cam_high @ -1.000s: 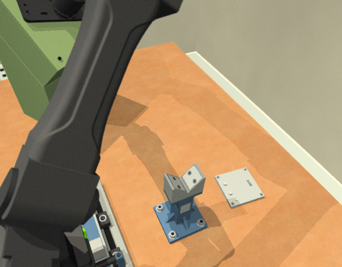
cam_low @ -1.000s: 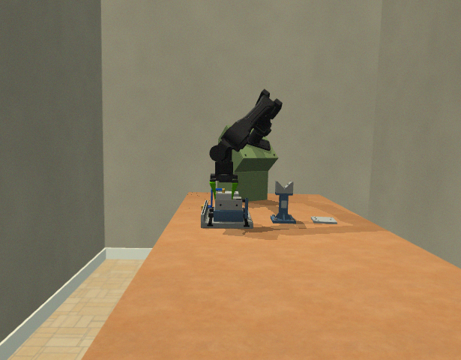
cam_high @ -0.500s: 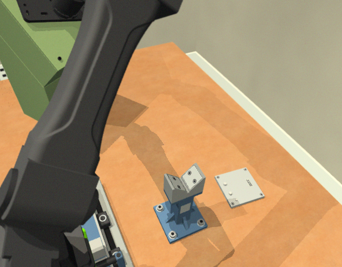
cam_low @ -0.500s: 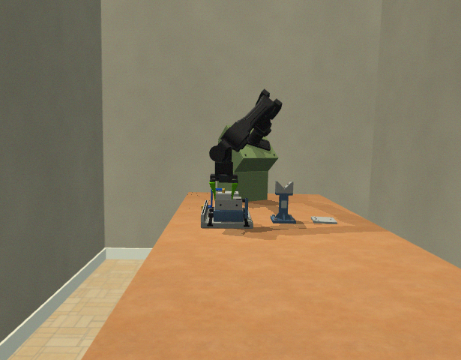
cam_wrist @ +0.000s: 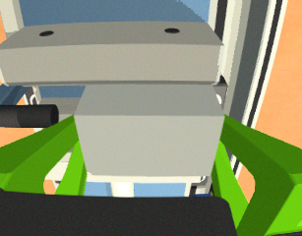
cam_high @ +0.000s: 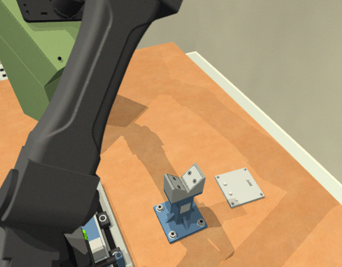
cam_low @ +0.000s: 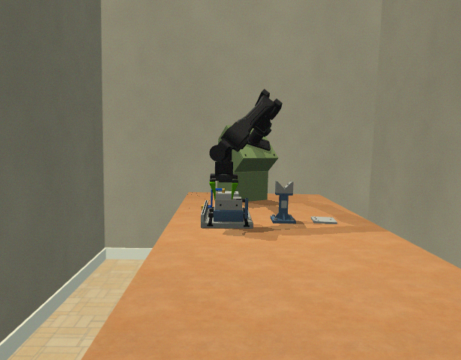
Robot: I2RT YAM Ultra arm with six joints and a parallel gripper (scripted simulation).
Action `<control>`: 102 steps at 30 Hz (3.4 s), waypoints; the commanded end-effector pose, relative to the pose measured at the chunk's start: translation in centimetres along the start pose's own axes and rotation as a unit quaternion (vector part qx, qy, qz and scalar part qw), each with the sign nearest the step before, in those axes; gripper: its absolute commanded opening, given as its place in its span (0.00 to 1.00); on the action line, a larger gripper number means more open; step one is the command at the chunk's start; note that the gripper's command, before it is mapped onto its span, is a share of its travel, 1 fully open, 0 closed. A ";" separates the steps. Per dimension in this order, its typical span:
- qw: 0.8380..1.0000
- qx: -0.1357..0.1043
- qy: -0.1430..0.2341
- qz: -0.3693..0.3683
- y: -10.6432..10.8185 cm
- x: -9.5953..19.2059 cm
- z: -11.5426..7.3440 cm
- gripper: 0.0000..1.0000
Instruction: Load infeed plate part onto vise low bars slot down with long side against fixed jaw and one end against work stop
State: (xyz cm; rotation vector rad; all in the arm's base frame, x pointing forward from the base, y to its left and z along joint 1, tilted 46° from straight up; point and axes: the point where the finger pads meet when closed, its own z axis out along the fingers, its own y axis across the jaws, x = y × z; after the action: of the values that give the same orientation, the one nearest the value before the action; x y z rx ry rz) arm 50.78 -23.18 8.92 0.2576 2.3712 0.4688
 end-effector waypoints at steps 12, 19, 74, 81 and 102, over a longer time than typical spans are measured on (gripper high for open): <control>1.000 0.009 -0.011 0.000 -0.9 -1.0 -0.9 0.00; 1.000 0.010 -0.018 -0.007 -0.7 -1.5 -1.4 0.00; 1.000 0.010 -0.017 -0.007 -0.6 -1.5 -1.4 0.00; 1.000 0.010 -0.017 -0.007 -0.6 -1.5 -1.4 0.00; 1.000 0.010 -0.016 -0.007 -0.6 -1.5 -1.3 0.00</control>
State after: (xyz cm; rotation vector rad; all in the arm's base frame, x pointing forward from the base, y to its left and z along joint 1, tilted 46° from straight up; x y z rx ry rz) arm 50.89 -23.27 8.89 0.2587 2.3728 0.4697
